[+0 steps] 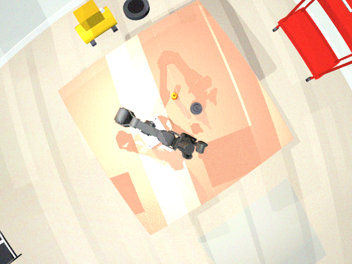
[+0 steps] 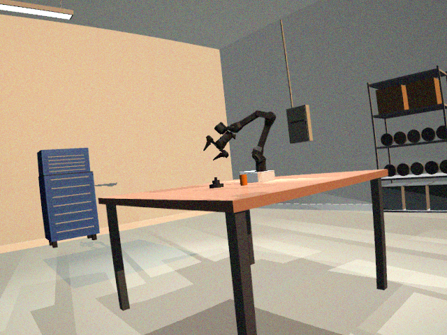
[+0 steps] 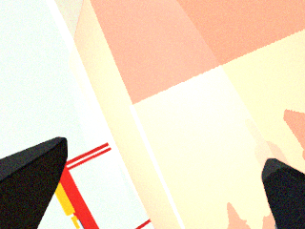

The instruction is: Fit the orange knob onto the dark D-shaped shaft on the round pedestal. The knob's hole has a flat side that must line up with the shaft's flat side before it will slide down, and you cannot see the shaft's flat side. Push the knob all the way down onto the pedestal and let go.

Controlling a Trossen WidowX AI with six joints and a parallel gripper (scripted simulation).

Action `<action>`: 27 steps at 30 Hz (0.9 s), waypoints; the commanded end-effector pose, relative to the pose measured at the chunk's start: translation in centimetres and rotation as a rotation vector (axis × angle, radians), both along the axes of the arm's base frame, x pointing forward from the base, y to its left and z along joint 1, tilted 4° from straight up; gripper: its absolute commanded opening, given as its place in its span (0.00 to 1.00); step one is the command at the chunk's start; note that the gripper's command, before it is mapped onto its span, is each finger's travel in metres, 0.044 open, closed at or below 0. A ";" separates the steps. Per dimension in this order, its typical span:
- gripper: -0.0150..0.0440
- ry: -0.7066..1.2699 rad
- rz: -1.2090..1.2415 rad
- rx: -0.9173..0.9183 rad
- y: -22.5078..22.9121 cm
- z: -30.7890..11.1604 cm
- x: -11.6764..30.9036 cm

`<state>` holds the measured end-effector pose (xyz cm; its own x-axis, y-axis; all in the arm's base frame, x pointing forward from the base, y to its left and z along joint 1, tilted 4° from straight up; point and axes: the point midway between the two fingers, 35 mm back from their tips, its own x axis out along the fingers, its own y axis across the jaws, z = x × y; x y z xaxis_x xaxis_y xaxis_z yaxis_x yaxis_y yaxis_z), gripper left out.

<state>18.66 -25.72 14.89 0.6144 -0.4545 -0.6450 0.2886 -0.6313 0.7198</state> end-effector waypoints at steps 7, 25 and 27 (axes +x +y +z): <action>1.00 0.387 0.797 -0.128 11.7 -2.6 8.7; 1.00 0.837 2.221 -0.580 32.7 -4.2 7.6; 1.00 0.837 2.221 -0.580 32.7 -4.2 7.6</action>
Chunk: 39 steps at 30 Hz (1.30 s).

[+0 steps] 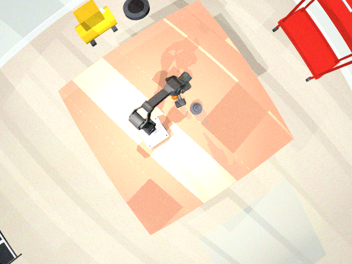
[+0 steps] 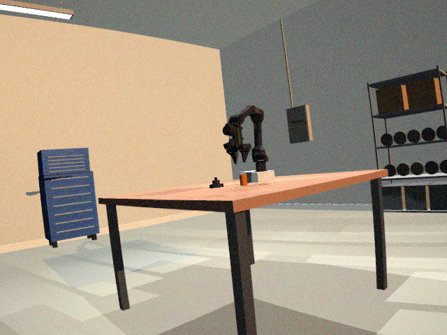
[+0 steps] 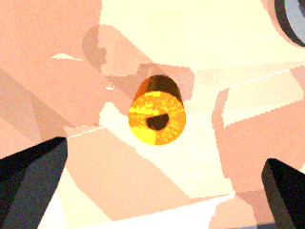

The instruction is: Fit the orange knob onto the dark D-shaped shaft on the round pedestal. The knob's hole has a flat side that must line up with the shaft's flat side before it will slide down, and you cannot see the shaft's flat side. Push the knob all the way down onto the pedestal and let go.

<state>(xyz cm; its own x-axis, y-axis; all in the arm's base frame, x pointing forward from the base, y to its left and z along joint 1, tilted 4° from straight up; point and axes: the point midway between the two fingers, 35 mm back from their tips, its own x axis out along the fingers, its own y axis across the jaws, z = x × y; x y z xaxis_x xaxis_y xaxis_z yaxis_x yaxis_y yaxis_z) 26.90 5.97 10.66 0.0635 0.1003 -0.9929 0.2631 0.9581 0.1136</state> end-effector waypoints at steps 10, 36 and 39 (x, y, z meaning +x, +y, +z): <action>1.00 0.028 0.118 -0.034 0.9 -1.8 -0.3; 1.00 0.028 0.118 -0.034 1.5 -6.7 -0.2; 1.00 0.028 0.118 -0.034 1.6 -7.2 -0.1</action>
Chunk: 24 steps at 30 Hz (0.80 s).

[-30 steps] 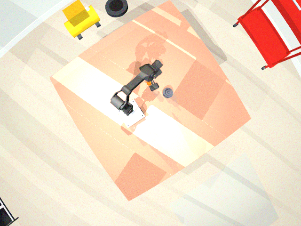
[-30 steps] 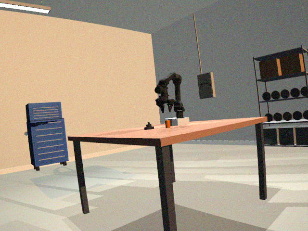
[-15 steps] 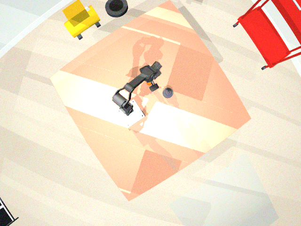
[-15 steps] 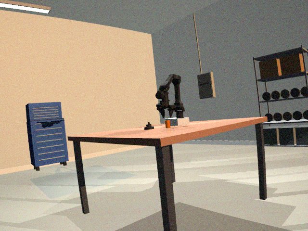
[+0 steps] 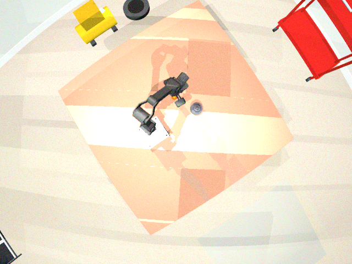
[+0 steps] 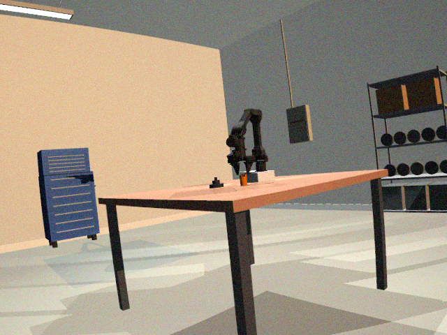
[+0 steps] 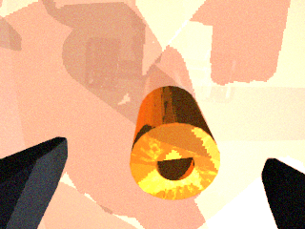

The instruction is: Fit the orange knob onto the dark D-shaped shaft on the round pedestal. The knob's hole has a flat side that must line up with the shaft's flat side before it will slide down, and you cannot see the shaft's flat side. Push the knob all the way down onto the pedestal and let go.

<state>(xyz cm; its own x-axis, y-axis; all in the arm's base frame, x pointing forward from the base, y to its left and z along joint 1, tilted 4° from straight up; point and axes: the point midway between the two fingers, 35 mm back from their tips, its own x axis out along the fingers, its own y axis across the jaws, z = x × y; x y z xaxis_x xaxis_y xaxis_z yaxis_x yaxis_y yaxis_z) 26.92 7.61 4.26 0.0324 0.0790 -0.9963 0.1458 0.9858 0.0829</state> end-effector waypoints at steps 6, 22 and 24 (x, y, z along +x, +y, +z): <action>1.00 0.008 -0.005 -0.007 0.0 -1.8 -0.1; 1.00 0.008 -0.005 -0.007 0.1 -4.3 -0.2; 1.00 0.008 -0.005 -0.007 0.1 -4.6 -0.2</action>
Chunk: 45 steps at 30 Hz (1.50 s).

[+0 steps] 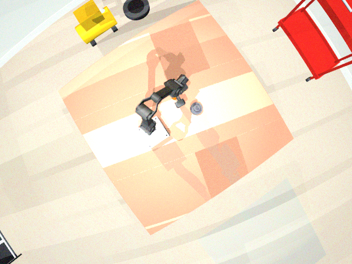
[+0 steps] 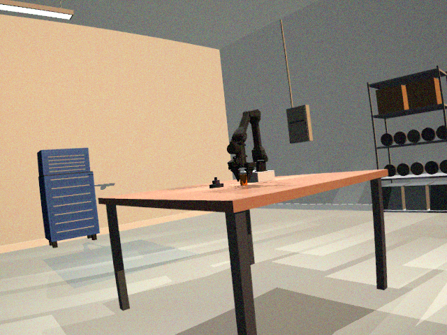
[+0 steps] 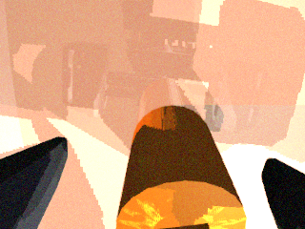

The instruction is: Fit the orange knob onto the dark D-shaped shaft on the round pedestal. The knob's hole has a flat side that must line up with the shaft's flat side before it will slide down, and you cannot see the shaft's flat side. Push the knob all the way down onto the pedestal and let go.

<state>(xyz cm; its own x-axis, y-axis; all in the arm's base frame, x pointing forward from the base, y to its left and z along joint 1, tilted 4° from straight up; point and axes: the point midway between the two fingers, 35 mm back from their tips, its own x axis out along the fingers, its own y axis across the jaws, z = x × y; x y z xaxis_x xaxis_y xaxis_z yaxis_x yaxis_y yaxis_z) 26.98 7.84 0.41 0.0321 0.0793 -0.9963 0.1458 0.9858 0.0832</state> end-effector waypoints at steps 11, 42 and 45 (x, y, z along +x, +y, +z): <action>0.78 0.008 -0.005 -0.007 -0.1 -1.4 -0.3; 0.25 0.007 -0.005 -0.008 -0.7 9.5 0.1; 0.25 0.007 -0.005 -0.008 -1.0 11.5 -0.4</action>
<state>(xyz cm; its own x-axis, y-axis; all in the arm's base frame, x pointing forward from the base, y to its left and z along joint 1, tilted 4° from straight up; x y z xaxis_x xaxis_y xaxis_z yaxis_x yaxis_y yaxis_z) 26.95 7.19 9.39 0.0177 0.0716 -0.9973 0.1543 0.9853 0.0734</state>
